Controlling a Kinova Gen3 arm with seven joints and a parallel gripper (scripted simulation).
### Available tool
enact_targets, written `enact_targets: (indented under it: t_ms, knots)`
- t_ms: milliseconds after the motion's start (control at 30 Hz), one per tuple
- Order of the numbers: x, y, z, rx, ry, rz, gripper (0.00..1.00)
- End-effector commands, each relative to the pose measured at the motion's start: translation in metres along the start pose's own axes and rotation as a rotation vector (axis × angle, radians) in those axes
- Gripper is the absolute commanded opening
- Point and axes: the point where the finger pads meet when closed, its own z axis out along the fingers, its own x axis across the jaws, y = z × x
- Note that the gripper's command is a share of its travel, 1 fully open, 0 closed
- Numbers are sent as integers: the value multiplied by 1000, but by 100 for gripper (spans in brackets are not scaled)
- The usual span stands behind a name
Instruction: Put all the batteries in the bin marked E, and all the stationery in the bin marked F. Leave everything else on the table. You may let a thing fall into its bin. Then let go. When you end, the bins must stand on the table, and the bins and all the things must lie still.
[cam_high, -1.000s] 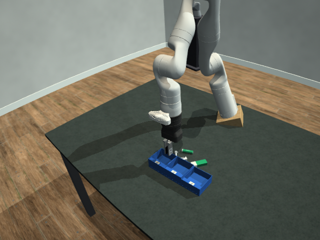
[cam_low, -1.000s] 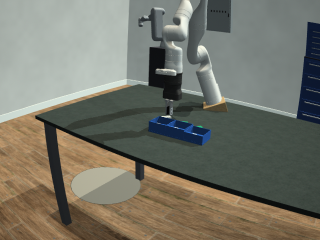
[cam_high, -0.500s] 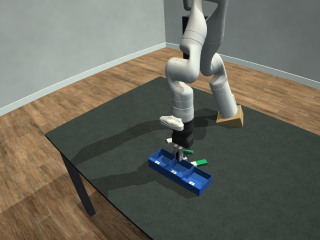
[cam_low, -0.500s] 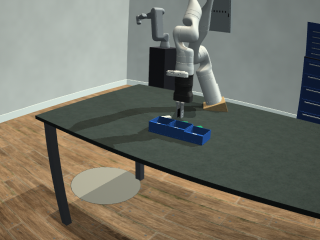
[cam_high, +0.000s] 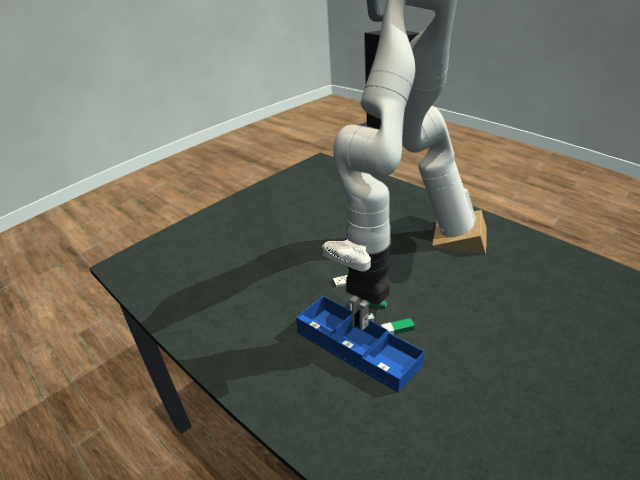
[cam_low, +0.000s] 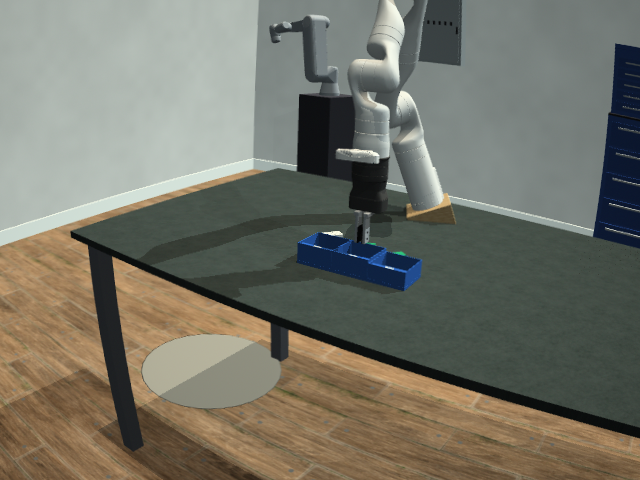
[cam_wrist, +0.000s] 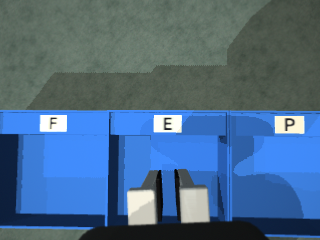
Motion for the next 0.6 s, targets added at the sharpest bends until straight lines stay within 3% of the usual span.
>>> enact_targets:
  t_ms: [0,300,567]
  knots:
    - [2,1,12,-3,0,3,31]
    - [3,1,36,-3,0,4,31]
    - [3,1,45,-3,0,4,31]
